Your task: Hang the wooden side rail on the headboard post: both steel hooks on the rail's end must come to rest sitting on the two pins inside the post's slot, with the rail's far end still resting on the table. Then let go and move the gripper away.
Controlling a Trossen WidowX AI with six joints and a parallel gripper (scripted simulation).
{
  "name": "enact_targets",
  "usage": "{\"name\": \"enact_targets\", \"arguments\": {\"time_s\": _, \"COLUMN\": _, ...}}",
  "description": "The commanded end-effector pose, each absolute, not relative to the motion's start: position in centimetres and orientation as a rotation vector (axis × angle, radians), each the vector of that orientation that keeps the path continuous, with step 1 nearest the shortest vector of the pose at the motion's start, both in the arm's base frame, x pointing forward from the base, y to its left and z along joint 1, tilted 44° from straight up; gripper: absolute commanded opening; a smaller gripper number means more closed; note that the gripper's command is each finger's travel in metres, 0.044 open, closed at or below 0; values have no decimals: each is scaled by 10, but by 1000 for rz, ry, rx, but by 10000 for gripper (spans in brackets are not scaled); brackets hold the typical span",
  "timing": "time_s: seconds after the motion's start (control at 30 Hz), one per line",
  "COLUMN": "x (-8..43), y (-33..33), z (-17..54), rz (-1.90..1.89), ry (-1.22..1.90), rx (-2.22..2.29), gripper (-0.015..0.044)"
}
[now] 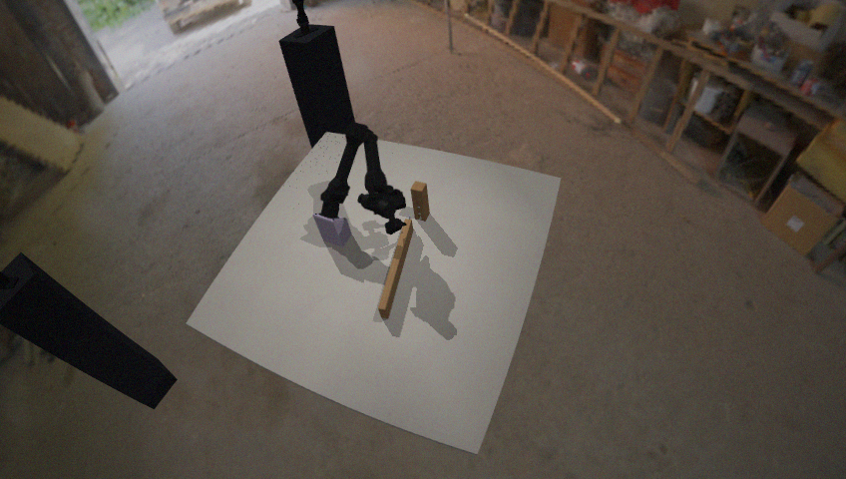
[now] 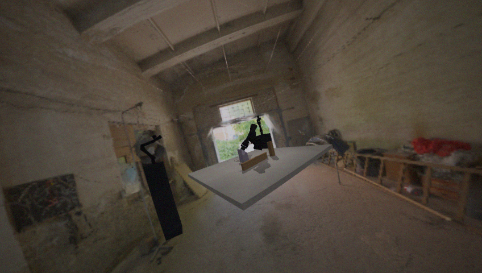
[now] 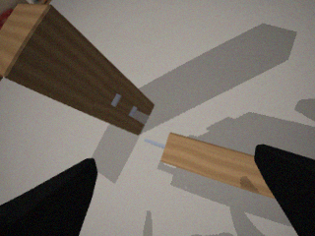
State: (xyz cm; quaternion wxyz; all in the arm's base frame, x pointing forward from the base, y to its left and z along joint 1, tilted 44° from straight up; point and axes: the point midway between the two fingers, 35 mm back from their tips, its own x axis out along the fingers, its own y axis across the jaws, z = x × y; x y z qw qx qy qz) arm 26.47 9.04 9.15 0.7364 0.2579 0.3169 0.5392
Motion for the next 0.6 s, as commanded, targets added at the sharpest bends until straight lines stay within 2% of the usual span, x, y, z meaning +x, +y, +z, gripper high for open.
{"name": "enact_targets", "arguments": {"time_s": 0.0, "x": 293, "y": 83, "z": 84, "rz": 643, "ry": 1385, "rx": 1041, "gripper": 440}}
{"name": "enact_targets", "arguments": {"time_s": 0.57, "x": 297, "y": 69, "z": 87, "rz": -268, "ry": 1805, "rx": 1406, "gripper": 440}}
